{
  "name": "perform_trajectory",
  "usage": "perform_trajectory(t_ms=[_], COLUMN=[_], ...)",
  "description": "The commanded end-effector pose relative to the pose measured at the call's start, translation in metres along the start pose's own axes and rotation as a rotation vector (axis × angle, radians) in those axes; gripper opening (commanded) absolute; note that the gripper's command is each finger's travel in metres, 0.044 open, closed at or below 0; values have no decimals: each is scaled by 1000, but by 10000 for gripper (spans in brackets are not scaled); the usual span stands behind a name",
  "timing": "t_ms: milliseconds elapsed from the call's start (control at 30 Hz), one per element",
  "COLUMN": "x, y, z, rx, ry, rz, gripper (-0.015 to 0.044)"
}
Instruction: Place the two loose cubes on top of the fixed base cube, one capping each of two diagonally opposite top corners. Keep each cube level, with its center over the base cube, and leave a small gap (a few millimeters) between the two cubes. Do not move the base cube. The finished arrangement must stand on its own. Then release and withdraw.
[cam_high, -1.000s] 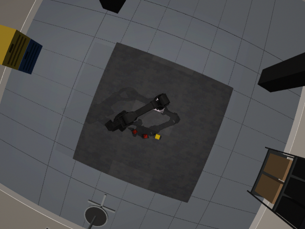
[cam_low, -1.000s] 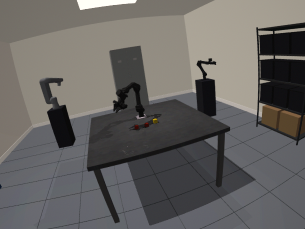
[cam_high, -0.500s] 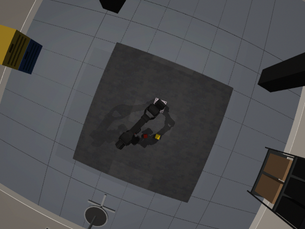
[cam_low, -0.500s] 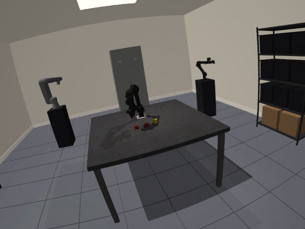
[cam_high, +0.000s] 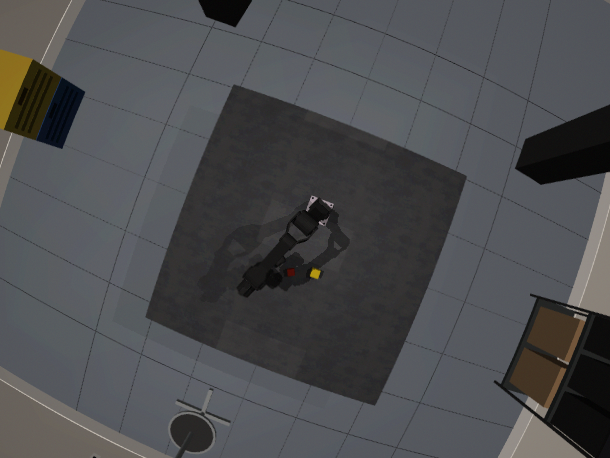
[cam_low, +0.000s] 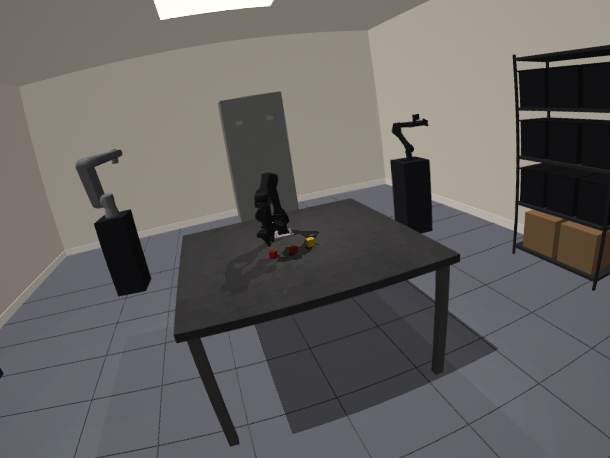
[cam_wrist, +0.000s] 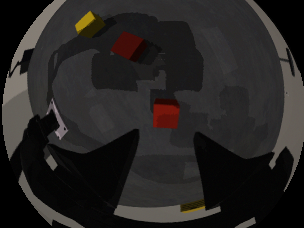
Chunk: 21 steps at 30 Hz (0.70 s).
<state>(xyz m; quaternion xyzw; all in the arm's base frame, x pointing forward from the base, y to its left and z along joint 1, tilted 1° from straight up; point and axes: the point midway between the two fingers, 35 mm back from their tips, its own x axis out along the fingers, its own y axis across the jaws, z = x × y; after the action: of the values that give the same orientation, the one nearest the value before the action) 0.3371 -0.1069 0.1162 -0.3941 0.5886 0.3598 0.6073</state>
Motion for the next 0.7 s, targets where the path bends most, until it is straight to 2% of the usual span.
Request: perform_trajectory(t_ms=[0, 667], x=[11, 43], y=[1, 1], z=[1, 1], rx=[3, 3], ry=[-4, -4], rz=[2, 2], gripper=[265, 265])
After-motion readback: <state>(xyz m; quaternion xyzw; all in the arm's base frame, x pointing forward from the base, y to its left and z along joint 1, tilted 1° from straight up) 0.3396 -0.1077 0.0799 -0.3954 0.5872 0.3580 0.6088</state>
